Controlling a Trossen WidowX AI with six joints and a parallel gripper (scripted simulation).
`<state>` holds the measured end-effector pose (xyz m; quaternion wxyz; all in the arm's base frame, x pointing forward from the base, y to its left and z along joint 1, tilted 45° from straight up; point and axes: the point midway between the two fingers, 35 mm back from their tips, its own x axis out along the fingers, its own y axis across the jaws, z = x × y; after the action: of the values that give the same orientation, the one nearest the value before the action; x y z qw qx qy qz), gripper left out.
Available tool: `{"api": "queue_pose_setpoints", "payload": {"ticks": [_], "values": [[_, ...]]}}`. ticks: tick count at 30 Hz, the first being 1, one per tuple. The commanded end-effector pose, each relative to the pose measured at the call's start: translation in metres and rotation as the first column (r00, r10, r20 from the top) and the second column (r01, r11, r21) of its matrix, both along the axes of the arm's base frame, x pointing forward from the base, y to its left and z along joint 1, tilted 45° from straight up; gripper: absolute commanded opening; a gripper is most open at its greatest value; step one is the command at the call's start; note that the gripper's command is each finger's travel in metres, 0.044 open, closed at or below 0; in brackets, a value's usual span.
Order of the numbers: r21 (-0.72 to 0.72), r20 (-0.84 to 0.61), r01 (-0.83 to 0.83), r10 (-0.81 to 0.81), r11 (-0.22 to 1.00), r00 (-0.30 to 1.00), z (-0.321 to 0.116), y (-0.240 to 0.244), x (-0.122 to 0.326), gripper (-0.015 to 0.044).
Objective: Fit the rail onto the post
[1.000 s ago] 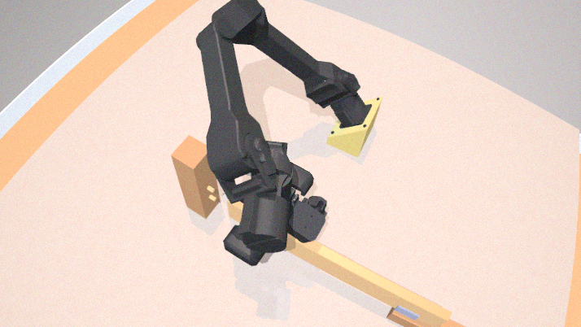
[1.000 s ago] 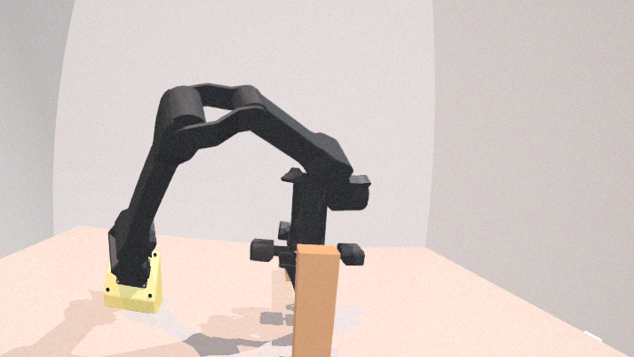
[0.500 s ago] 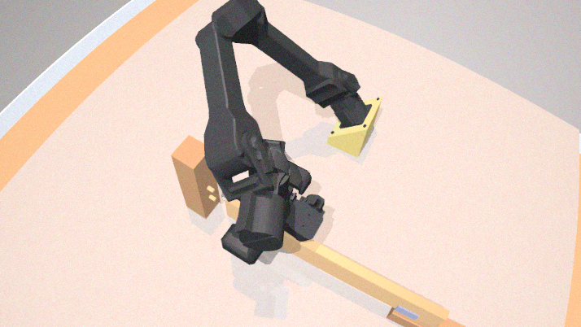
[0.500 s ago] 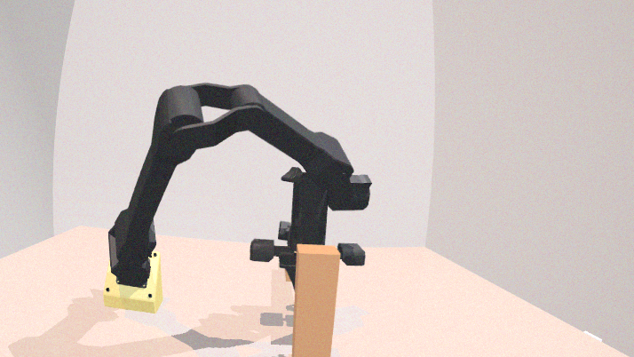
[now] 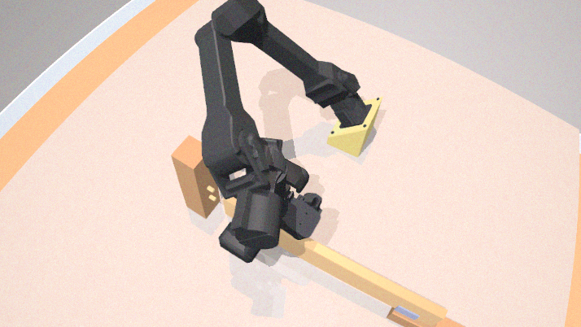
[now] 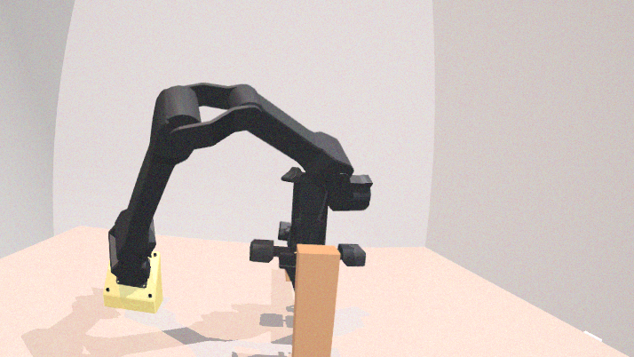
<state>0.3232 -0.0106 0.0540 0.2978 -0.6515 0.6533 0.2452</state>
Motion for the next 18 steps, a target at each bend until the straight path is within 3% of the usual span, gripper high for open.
{"api": "queue_pose_setpoints", "payload": {"ticks": [1, 18], "values": [[0.002, -0.001, -0.003, 0.003, 1.000, 1.000, 0.0014, -0.0008, -0.0005, 0.0000], [0.001, -0.002, -0.003, 0.003, 1.000, 1.000, 0.0046, -0.0051, -0.0008, 0.0000]]}}
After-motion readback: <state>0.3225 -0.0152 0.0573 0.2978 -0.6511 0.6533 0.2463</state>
